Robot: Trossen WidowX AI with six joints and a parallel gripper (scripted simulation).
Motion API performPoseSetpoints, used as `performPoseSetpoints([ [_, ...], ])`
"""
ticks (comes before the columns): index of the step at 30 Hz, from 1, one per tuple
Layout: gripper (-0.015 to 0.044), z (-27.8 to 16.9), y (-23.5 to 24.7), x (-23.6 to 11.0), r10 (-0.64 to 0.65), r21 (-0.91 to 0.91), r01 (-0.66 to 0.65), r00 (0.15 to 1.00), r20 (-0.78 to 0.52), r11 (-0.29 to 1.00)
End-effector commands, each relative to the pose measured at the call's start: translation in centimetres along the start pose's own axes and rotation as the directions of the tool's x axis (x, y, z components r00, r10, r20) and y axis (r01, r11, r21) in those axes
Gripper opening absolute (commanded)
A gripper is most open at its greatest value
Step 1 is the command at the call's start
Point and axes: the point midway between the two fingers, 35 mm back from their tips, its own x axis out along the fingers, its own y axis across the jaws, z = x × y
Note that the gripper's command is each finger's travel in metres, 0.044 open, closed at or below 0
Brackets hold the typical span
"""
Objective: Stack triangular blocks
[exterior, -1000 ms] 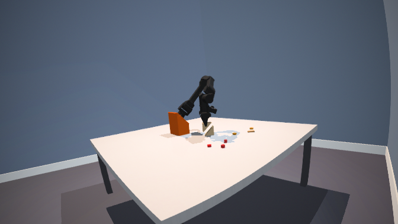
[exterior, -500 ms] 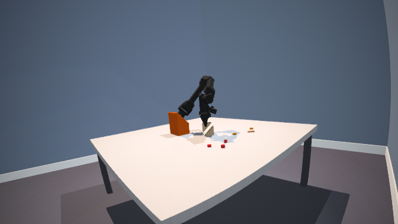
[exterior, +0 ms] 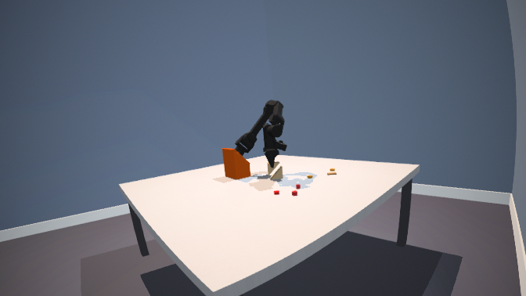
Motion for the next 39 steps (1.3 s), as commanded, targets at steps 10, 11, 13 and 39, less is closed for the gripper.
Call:
performPoseSetpoints([
  [10,0.0,0.3,0.1,0.8,0.001,0.006,-0.001,1.0,0.005,1.0],
  [11,0.0,0.4,0.1,0.9,0.001,0.006,-0.001,1.0,0.005,1.0],
  [13,0.0,0.4,0.1,1.0,0.001,0.006,-0.001,1.0,0.005,1.0],
  [39,0.0,0.8,0.2,2.0,0.003,0.005,-0.003,1.0,0.007,1.0],
])
